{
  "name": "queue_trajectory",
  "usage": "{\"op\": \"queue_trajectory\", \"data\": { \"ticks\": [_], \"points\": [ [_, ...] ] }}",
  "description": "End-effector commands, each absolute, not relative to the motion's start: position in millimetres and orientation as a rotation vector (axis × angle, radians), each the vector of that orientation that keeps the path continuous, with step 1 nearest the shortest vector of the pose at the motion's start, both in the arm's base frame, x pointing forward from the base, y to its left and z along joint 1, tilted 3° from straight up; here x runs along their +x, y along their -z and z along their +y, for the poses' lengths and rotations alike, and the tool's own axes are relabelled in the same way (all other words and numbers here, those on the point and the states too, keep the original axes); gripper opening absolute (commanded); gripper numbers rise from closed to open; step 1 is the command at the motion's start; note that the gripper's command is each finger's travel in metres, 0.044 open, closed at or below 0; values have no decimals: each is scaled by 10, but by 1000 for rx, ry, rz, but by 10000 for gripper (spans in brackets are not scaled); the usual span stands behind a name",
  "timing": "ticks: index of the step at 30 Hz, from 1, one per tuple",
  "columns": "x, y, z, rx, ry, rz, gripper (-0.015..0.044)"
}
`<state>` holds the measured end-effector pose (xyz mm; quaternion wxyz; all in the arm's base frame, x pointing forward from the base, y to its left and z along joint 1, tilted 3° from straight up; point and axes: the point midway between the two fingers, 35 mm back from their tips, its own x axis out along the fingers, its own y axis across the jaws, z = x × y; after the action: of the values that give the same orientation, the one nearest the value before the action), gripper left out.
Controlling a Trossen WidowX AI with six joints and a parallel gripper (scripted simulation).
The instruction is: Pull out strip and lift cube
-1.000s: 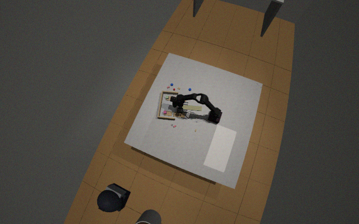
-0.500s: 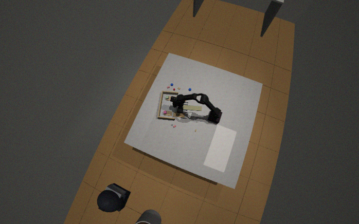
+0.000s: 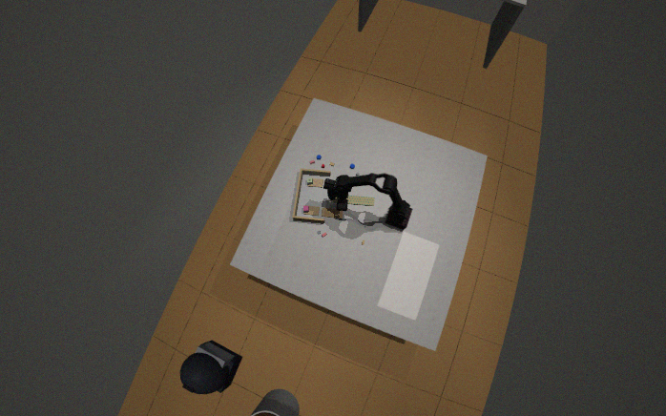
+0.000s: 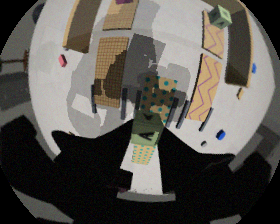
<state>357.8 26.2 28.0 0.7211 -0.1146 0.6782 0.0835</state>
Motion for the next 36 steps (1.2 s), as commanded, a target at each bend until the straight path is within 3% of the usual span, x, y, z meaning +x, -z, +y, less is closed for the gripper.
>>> {"op": "queue_trajectory", "data": {
  "ticks": [1, 16, 36],
  "points": [
    [3475, -332, 253, -252, -177, 1497, 0],
    [3041, -296, 223, -252, -178, 1502, 0],
    [3014, -656, 237, -252, -178, 1501, 0]
  ]
}}
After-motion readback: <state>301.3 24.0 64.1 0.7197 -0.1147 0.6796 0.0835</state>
